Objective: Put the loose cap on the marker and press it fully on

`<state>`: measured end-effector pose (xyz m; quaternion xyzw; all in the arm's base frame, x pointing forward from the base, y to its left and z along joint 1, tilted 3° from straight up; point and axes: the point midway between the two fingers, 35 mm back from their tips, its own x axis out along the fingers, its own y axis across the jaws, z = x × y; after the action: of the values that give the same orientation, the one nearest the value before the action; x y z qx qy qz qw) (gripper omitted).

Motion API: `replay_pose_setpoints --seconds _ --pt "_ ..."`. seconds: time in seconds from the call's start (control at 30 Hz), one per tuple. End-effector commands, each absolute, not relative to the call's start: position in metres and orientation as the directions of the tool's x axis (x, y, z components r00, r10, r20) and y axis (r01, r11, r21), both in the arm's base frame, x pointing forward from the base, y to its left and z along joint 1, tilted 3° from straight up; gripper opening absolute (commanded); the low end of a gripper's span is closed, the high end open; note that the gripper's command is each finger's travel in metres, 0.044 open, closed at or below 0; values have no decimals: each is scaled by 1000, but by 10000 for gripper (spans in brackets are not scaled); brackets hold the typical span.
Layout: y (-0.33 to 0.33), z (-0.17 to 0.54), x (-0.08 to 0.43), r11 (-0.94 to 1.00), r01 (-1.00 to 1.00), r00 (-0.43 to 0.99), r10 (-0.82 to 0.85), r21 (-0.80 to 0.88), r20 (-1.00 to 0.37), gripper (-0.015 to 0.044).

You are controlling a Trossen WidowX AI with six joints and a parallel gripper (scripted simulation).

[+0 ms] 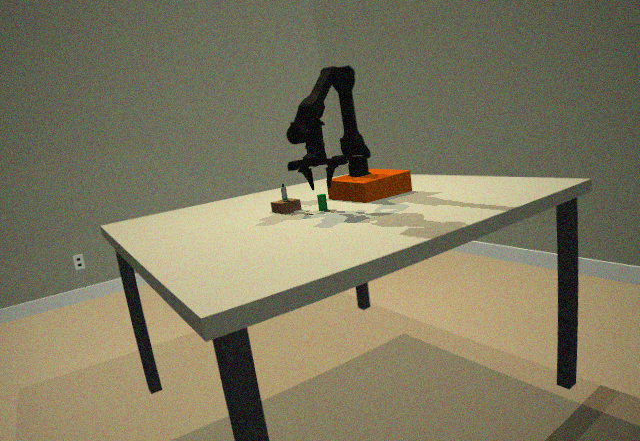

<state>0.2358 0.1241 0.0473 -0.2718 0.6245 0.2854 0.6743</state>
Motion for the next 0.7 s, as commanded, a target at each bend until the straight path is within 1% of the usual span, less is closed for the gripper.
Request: replay_pose_setpoints --seconds 0.0,0.67 --pt "124 41 237 686 -727 61 41 -16 -997 244" --pt "125 9 240 686 -727 60 41 -16 -997 244"
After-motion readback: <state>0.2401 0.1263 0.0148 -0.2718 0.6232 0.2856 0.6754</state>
